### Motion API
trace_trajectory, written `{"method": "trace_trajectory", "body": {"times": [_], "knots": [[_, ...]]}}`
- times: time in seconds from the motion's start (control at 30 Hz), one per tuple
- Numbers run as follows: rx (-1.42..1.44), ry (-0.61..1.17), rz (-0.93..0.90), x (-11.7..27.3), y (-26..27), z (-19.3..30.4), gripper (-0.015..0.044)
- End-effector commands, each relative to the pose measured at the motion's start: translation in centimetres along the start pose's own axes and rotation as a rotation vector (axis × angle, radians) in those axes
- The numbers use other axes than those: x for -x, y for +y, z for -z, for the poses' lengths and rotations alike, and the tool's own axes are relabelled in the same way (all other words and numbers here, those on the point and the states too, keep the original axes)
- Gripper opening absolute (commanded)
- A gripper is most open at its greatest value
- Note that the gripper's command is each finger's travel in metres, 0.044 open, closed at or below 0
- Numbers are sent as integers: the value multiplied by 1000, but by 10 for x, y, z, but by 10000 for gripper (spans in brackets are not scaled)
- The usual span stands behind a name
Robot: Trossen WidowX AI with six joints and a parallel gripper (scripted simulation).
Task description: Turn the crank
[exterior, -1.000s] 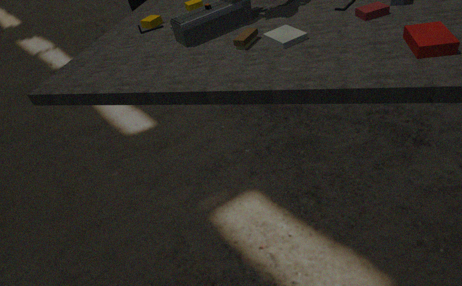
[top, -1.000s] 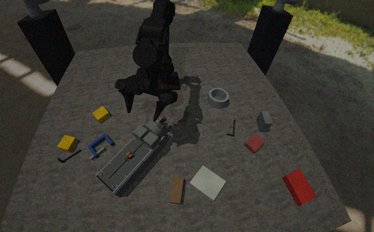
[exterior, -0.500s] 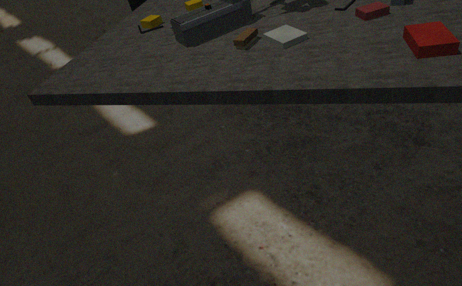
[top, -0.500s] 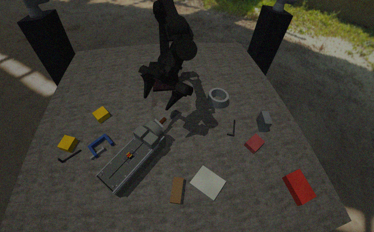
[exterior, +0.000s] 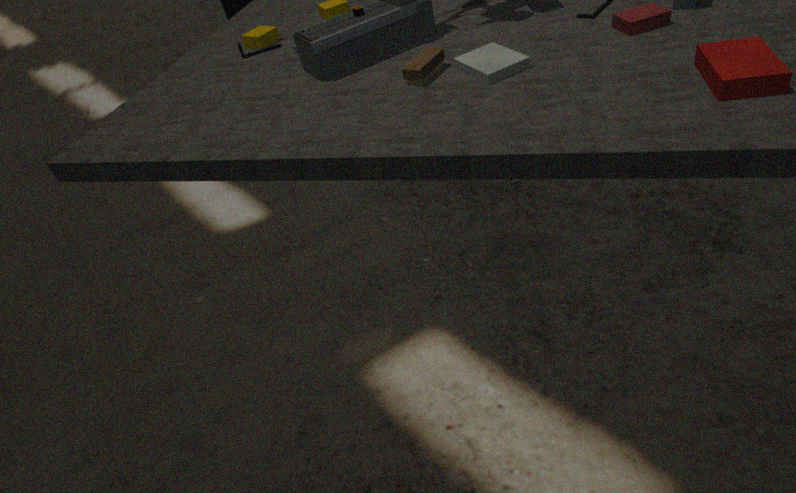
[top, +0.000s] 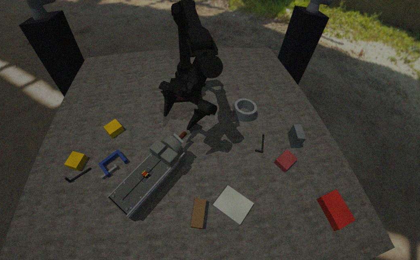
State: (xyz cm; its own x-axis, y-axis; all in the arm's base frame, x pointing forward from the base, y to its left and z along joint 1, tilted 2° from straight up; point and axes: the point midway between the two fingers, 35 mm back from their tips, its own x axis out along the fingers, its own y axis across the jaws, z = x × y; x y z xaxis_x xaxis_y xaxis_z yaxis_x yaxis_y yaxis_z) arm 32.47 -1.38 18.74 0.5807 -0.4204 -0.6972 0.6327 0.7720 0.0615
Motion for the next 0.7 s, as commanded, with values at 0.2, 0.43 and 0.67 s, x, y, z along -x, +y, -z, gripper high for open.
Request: {"method": "trace_trajectory", "body": {"times": [0.2,0.43,0.67], "knots": [[2,5,13,-32,-3,33,440],[2,5,13,-45,-6,50,440],[2,5,13,-50,-6,54,440]]}}
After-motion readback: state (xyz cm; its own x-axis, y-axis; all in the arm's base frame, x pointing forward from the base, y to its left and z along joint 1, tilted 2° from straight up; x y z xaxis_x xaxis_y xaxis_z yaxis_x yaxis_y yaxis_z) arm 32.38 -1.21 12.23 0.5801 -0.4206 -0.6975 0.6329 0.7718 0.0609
